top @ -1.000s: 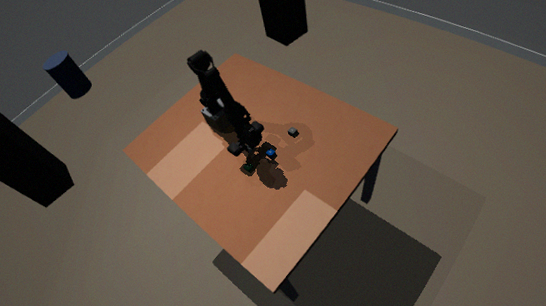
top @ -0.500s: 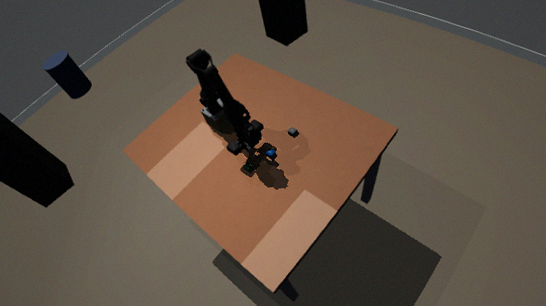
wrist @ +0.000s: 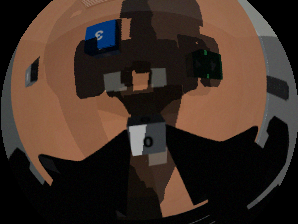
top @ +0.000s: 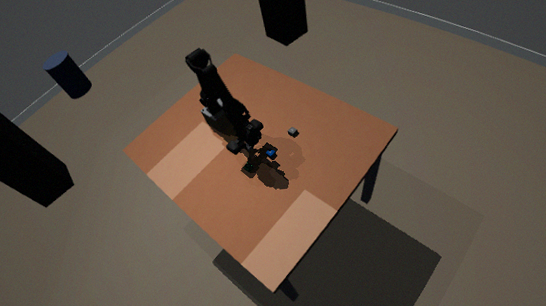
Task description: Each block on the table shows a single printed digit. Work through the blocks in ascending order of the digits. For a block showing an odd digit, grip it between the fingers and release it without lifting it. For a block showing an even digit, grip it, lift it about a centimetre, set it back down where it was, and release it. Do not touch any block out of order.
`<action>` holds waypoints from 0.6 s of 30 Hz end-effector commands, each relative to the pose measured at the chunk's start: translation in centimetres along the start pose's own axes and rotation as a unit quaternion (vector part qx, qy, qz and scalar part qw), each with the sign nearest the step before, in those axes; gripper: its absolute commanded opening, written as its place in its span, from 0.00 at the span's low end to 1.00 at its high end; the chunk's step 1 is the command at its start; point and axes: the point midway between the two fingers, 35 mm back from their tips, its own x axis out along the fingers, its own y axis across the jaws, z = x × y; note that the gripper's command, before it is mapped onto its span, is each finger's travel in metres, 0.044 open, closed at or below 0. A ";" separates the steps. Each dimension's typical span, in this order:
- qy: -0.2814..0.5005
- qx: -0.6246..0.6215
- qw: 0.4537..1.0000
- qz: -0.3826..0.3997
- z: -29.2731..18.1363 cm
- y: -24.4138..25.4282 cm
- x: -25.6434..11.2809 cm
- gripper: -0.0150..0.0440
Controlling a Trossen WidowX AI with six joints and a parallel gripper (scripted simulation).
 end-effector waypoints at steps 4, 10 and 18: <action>0.000 0.002 1.000 0.001 0.0 0.0 0.1 0.46; 0.000 0.002 1.000 0.001 0.0 0.0 0.8 0.46; 0.000 0.002 1.000 0.001 0.0 0.0 1.5 0.46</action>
